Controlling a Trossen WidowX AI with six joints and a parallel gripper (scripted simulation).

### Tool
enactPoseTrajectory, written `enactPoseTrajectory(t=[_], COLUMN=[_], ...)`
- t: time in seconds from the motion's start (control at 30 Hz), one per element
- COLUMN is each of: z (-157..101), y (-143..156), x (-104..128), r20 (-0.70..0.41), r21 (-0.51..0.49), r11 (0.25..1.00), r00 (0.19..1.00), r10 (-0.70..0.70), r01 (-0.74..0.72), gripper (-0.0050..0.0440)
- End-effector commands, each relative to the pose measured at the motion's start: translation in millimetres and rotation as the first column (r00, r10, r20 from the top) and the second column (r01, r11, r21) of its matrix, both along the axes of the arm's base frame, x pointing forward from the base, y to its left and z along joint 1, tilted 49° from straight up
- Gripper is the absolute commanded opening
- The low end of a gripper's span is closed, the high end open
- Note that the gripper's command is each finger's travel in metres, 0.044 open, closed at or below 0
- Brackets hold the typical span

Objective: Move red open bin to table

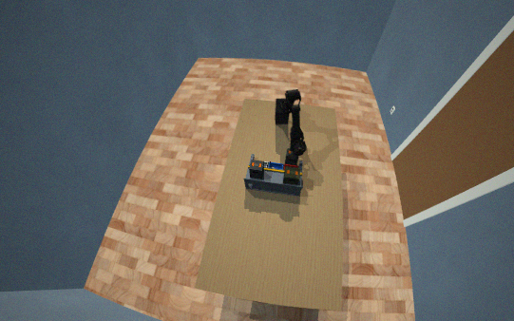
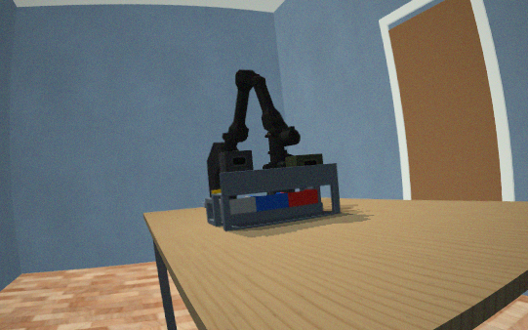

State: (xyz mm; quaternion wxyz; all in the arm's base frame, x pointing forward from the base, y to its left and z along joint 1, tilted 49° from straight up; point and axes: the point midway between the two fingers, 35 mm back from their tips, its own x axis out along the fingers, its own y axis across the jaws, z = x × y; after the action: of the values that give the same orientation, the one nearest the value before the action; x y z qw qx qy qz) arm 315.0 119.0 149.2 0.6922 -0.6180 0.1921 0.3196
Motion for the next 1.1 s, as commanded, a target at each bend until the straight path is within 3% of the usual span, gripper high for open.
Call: enactPoseTrajectory(t=[0.0,1.07], z=[8,18], y=[0,-3], x=[0,-11], r20=[0.022,0.023], r21=[0.009,0.008], r11=[1.0,1.0], r00=[1.0,1.0], r10=[0.0,0.005], r01=[0.0,-0.005], gripper=[0.0,0.0])
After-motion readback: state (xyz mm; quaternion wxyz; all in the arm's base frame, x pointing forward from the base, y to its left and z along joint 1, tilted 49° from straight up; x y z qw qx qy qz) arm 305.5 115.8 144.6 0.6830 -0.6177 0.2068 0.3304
